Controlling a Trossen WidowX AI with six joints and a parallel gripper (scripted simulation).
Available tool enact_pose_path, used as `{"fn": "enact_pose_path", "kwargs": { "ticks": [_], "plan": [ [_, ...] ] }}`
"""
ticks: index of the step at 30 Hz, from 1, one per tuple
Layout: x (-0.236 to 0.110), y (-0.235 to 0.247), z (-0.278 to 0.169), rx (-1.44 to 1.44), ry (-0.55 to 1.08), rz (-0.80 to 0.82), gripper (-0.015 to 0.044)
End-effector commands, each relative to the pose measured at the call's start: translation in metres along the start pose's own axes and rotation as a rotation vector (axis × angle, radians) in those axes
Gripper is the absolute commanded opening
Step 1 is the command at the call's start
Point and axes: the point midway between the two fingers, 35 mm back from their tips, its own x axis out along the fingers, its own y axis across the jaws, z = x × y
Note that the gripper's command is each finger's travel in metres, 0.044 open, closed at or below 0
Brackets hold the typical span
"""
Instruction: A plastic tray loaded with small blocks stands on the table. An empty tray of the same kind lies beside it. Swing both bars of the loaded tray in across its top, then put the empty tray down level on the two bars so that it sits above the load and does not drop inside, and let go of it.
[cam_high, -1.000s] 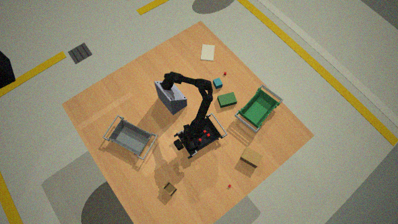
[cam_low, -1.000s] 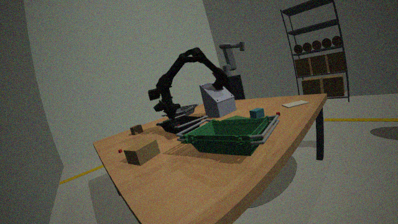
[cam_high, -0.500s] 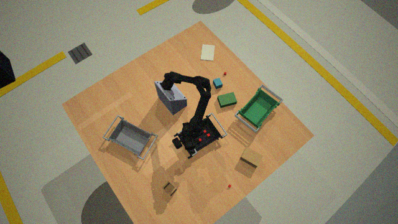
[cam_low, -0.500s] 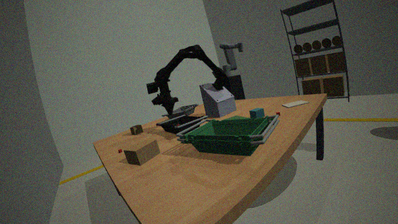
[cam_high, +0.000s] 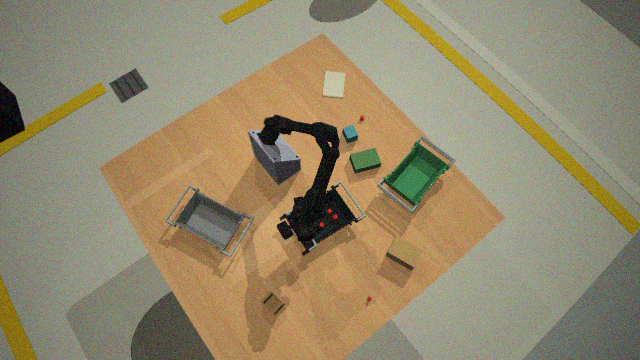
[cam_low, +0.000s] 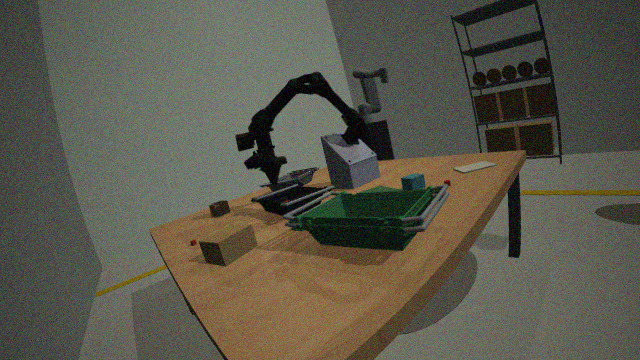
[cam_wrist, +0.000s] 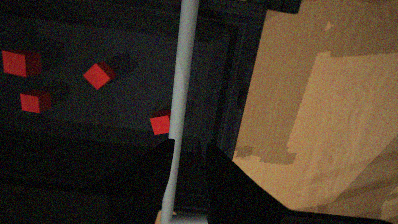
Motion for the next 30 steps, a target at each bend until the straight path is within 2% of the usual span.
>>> {"fn": "enact_pose_path", "kwargs": {
  "ticks": [1,7,10,12,16,21,22,23,24,30],
  "plan": [
    [0.0,0.0,0.0,0.003,-0.001,0.0,0.0089],
    [0.0,0.0,0.0,0.003,-0.001,0.0,0.0089],
    [-0.015,-0.001,0.003,0.004,-0.002,-0.003,0.0089],
    [-0.036,-0.003,0.007,0.004,-0.003,-0.006,0.0089],
    [-0.101,-0.003,0.008,0.003,-0.002,-0.01,0.0089],
    [-0.15,0.0,0.0,0.001,0.0,-0.006,0.0089],
    [-0.152,0.0,0.0,0.001,0.001,-0.006,0.0089],
    [-0.112,-0.001,0.007,-0.009,0.0,-0.004,0.0089],
    [-0.11,0.004,0.008,-0.073,0.0,-0.007,0.0089],
    [-0.086,0.061,0.024,-0.835,0.012,-0.037,0.0089]
  ]
}}
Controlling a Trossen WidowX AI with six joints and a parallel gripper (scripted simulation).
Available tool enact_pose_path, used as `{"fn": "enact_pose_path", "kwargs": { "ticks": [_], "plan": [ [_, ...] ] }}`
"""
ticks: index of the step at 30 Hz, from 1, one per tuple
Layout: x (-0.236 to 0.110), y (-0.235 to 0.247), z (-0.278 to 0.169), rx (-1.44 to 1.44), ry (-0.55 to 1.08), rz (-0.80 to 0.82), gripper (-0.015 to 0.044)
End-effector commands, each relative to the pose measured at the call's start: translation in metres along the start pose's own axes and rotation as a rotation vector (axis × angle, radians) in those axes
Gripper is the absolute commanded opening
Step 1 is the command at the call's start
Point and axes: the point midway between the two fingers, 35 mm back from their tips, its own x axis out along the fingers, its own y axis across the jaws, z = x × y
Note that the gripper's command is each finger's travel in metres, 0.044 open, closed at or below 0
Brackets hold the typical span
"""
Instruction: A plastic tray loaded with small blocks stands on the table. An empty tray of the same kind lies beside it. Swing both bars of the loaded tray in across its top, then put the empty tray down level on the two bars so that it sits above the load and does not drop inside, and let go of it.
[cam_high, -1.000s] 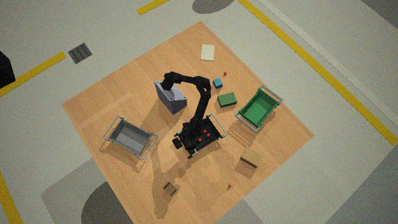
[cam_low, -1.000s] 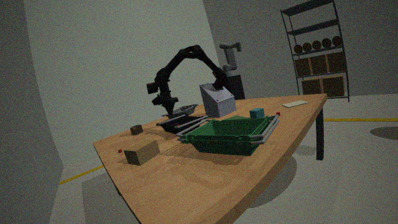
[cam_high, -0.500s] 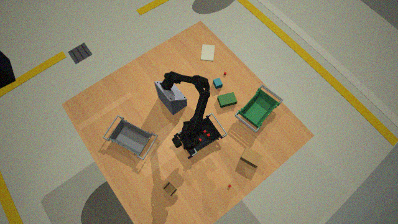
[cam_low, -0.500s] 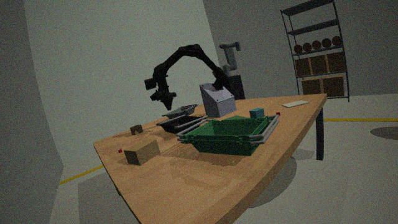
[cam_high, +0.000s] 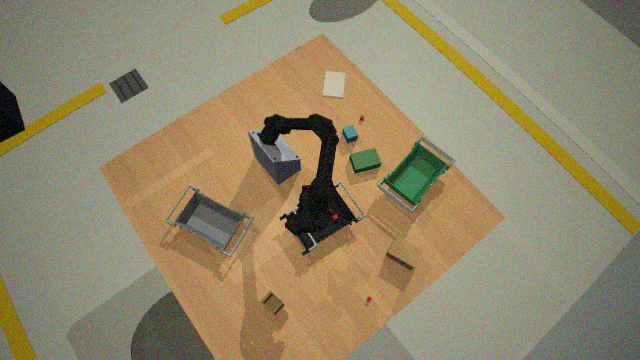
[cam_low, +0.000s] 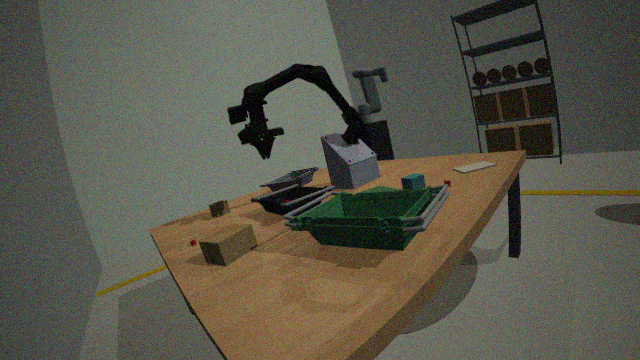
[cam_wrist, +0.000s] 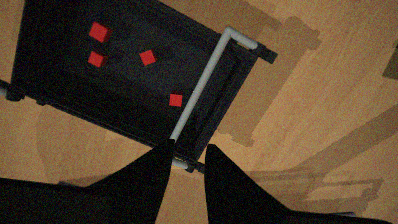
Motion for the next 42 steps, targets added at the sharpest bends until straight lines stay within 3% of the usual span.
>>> {"fn": "enact_pose_path", "kwargs": {
  "ticks": [1,4,32,42],
  "plan": [
    [0.023,0.047,0.027,-0.638,0.008,-0.012,0.0089],
    [0.035,0.074,0.039,-1.002,0.011,-0.016,0.0089],
    [0.091,0.218,0.059,-2.763,-0.041,0.001,0.0089],
    [0.092,0.223,0.058,-2.819,-0.046,0.001,0.0089]
  ]
}}
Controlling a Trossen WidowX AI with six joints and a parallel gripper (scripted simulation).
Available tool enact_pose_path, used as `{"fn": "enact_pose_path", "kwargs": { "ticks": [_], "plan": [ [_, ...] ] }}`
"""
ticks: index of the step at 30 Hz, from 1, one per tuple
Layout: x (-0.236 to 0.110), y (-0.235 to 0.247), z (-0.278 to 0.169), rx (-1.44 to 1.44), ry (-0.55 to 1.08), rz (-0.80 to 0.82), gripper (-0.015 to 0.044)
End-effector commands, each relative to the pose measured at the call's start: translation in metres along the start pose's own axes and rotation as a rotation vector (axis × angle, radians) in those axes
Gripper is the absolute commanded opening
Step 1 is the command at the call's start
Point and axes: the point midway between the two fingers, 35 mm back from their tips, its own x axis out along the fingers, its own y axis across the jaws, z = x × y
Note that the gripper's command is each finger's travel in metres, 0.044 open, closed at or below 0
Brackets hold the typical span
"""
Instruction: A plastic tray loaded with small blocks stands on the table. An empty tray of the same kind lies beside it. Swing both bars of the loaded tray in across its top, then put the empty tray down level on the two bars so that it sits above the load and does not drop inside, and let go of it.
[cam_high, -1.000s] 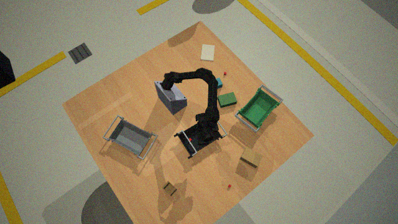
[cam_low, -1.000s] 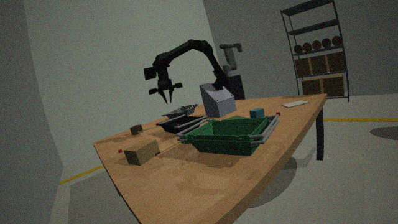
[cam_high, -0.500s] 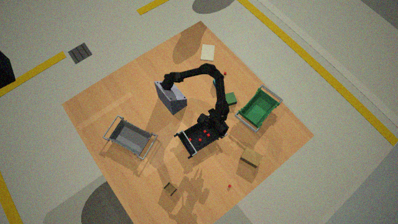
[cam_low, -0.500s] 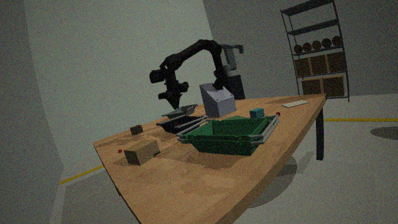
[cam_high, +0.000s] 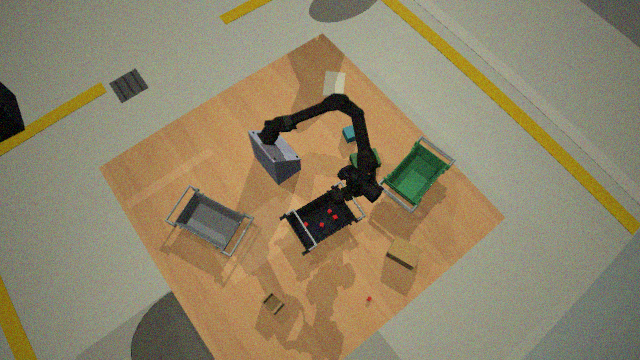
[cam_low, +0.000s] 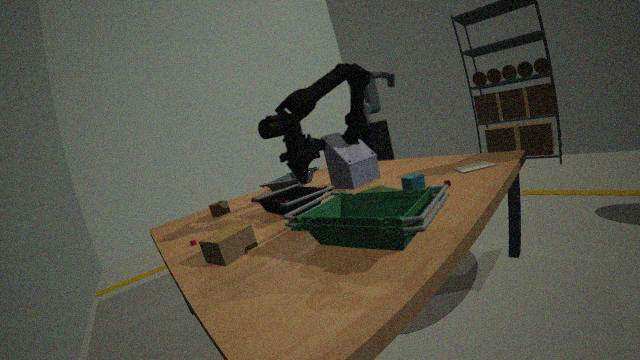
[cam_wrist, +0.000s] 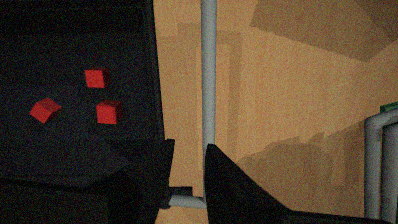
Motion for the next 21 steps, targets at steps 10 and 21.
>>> {"fn": "enact_pose_path", "kwargs": {
  "ticks": [10,21],
  "plan": [
    [0.01,-0.01,0.008,-0.163,-0.007,-0.014,0.0089],
    [0.062,-0.011,0.009,-0.162,-0.007,-0.016,0.0089]
  ]
}}
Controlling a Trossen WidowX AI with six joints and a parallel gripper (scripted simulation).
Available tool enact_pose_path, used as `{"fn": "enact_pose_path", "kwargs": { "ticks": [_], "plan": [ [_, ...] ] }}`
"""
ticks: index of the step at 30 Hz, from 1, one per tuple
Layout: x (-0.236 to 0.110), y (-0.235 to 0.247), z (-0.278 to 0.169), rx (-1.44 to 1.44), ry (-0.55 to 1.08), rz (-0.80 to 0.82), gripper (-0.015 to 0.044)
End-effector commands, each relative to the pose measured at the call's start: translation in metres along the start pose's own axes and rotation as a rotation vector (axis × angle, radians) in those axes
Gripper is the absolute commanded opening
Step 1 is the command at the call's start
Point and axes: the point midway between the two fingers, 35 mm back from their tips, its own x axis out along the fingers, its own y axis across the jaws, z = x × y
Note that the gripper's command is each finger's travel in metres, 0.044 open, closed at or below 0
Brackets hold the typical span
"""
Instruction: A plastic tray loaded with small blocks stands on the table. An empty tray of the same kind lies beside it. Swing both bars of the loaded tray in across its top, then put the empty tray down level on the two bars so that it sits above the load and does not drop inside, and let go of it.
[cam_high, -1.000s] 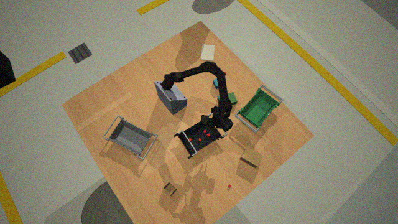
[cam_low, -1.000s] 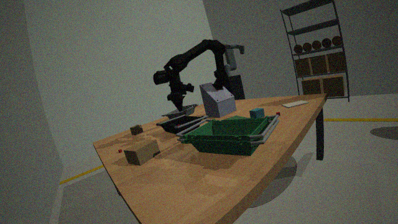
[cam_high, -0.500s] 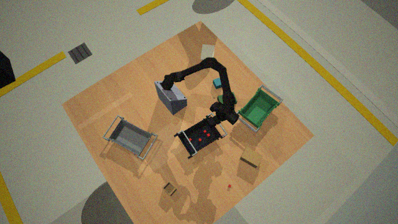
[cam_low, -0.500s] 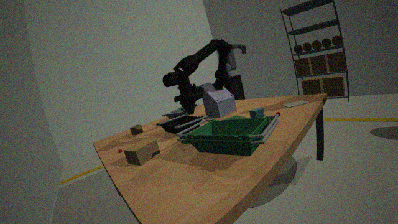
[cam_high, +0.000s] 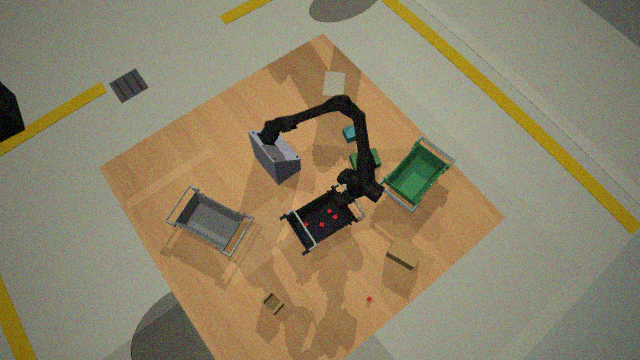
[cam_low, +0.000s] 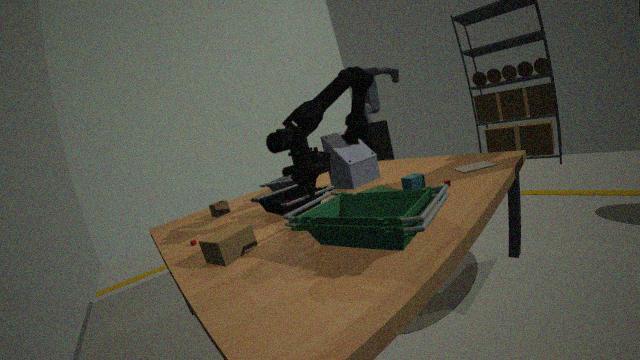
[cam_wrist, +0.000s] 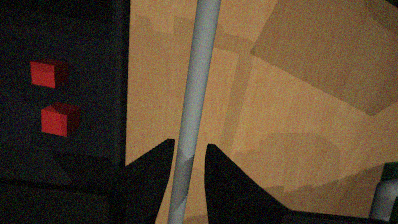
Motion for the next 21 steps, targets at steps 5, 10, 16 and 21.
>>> {"fn": "enact_pose_path", "kwargs": {
  "ticks": [5,10,16,21],
  "plan": [
    [0.021,0.002,0.002,0.01,-0.002,0.003,0.0089],
    [0.011,0.008,0.002,0.009,-0.002,0.005,0.0089],
    [-0.008,0.02,0.002,0.01,-0.002,0.005,0.0089],
    [-0.013,0.031,0.003,0.01,-0.002,0.006,0.0089]
  ]
}}
